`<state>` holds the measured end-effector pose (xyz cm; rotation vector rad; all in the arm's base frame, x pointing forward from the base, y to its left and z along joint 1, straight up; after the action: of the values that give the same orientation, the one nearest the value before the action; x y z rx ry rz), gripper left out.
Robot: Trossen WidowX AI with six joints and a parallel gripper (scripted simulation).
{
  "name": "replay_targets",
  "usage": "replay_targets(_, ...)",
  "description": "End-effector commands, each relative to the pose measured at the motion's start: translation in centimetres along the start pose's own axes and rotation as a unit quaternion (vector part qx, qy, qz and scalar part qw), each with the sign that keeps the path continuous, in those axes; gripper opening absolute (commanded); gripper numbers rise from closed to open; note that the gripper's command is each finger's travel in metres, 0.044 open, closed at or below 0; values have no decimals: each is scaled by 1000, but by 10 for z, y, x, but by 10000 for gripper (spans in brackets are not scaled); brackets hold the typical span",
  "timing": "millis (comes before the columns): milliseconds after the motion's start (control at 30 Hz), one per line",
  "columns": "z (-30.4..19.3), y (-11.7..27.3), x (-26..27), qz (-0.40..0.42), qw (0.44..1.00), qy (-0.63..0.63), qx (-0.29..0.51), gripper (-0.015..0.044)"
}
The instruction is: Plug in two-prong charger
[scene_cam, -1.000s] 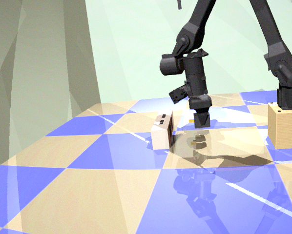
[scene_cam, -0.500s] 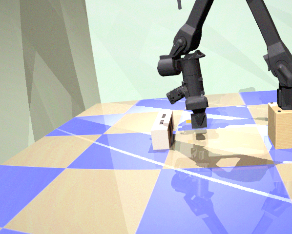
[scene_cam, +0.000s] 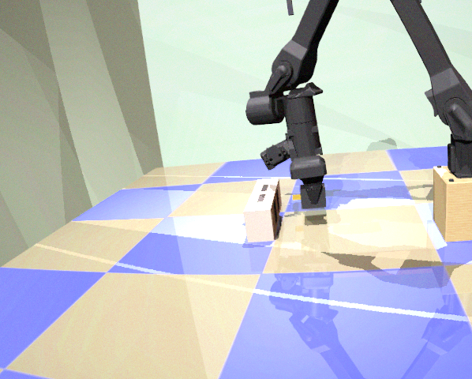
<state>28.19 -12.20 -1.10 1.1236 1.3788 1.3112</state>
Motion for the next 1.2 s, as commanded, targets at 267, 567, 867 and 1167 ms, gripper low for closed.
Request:
replay_targets(267,12,-3,-3,1,1000,-5,4,0)
replay_targets(567,19,-3,-5,1,1000,-7,4,0)
replay_targets(867,19,-4,-5,1,1000,-7,4,0)
replay_targets(1167,20,-3,-5,1,1000,-7,4,0)
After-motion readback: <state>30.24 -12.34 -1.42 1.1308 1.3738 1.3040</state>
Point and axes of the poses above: the point midway between the two fingers, 35 mm back from their tips, its own y axis back along the fingers, its own x axis across the jaws, z = x × y, the point moved 2 cm from there along y, back along the fingers, and after that the axes turned 5 degrees about y, right-handed, at the moved point
